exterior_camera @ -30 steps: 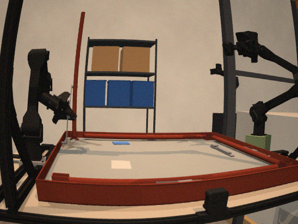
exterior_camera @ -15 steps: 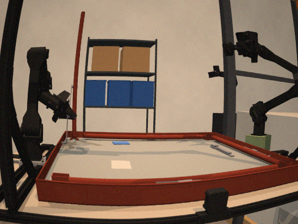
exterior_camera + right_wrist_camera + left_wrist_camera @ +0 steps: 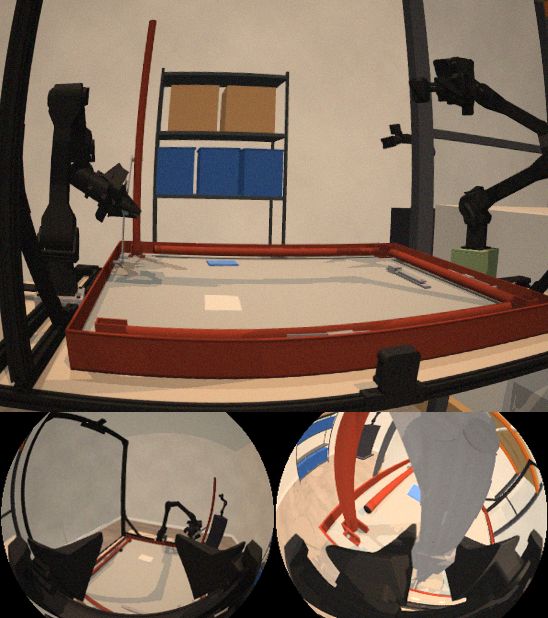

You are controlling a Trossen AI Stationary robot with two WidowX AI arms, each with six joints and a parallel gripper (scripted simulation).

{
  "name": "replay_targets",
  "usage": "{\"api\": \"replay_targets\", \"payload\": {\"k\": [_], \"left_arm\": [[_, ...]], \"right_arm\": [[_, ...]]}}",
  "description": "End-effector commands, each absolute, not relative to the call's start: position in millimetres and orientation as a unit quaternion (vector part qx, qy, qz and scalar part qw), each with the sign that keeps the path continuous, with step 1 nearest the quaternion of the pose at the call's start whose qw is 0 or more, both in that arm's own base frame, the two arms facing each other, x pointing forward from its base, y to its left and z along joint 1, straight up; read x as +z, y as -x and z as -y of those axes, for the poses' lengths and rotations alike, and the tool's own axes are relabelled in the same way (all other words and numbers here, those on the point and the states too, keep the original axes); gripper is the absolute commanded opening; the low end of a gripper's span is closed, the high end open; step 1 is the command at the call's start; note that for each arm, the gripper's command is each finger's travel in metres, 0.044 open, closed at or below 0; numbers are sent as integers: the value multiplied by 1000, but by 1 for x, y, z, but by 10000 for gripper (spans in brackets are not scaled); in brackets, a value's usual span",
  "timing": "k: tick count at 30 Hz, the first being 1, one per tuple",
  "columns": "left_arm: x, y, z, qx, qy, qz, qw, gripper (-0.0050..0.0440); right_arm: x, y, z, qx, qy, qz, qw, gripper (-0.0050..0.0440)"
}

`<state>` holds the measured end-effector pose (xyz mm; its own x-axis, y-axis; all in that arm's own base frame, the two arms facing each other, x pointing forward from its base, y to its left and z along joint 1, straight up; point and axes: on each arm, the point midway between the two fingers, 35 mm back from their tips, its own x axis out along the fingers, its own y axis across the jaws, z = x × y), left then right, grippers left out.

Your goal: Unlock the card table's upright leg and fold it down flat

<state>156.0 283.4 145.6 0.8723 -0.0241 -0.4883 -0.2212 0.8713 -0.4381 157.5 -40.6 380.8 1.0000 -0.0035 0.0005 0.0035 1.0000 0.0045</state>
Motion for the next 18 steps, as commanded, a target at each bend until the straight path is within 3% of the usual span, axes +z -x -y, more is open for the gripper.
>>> {"api": "replay_targets", "payload": {"k": [1, 18], "left_arm": [[146, -156, -281, 56, 235, -247, 939, 0], [152, -154, -270, 67, 187, -237, 951, 0]], "right_arm": [[381, -158, 40, 0, 0, 0, 1000, 400], [381, -158, 40, 0, 0, 0, 1000, 400]]}}
